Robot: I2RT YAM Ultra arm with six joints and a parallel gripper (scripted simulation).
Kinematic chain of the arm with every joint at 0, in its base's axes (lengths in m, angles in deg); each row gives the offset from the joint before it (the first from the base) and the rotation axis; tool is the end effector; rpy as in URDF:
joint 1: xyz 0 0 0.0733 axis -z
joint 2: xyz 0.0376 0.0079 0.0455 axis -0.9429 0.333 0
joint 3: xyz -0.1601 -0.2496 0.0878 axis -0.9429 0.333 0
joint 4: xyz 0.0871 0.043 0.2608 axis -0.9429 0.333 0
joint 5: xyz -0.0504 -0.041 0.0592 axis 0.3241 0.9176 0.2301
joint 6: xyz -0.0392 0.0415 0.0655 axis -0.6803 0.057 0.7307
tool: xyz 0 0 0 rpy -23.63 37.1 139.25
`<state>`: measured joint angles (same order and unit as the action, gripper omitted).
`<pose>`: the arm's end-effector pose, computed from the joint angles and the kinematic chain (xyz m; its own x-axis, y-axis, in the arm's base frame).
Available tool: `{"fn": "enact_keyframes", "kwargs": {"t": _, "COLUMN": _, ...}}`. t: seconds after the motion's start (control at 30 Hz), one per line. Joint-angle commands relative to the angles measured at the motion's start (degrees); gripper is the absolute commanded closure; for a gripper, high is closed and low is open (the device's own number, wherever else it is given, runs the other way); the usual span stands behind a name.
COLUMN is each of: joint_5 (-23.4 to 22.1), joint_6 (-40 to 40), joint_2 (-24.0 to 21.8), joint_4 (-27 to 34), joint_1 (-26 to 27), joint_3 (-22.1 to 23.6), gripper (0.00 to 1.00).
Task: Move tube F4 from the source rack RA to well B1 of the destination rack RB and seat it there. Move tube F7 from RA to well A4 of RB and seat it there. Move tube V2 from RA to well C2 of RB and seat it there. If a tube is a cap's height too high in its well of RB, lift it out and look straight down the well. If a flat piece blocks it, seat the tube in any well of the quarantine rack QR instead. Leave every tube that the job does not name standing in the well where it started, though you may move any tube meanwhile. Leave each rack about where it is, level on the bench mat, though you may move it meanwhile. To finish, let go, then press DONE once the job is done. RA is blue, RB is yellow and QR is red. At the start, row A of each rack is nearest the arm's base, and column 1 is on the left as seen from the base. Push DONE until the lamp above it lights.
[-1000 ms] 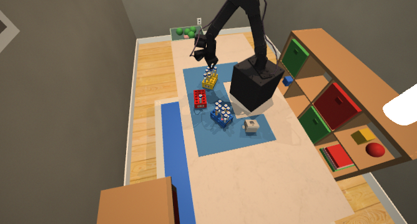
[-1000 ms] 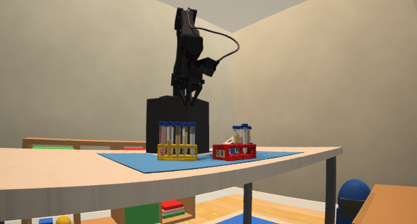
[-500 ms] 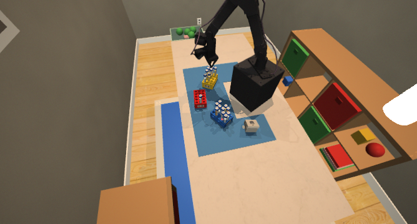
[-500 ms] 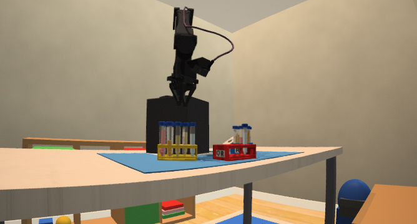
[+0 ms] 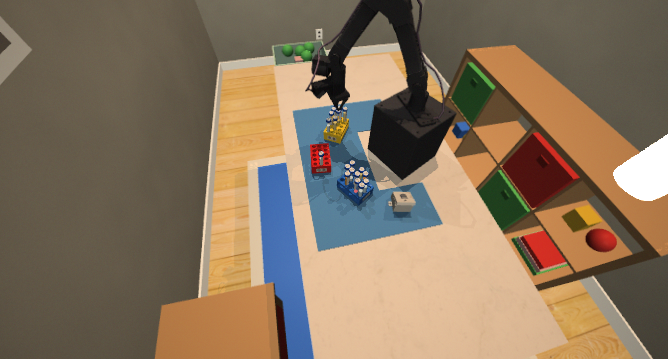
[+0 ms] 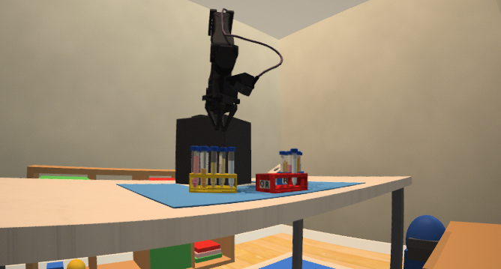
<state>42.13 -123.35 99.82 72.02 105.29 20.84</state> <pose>0.2844 -0.1972 0.0482 -0.9929 -0.1190 0.0011 -0.1190 0.9927 -0.0177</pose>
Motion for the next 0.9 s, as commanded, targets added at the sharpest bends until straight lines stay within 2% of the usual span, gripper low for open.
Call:
{"fn": "enact_keyframes", "kwargs": {"t": 0.0, "joint_5": -0.41, "joint_6": 0.62, "joint_2": 1.84, "joint_4": -2.52, "joint_1": -0.87, "joint_3": 1.00, "gripper": 0.70}}
{"fn": "enact_keyframes", "kwargs": {"t": 0.23, "joint_5": -0.42, "joint_6": 0.52, "joint_2": 3.67, "joint_4": -4.32, "joint_1": -0.76, "joint_3": 0.00, "gripper": 0.70}}
{"fn": "enact_keyframes", "kwargs": {"t": 0.43, "joint_5": -0.41, "joint_6": 0.58, "joint_2": 5.45, "joint_4": -6.31, "joint_1": -0.83, "joint_3": 1.50, "gripper": 0.70}}
{"fn": "enact_keyframes", "kwargs": {"t": 0.67, "joint_5": -0.41, "joint_6": 0.61, "joint_2": 7.81, "joint_4": -8.81, "joint_1": -0.90, "joint_3": 0.79, "gripper": 0.70}}
{"fn": "enact_keyframes", "kwargs": {"t": 0.87, "joint_5": -0.42, "joint_6": 0.64, "joint_2": 7.64, "joint_4": -8.96, "joint_1": -0.97, "joint_3": 0.60, "gripper": 0.70}}
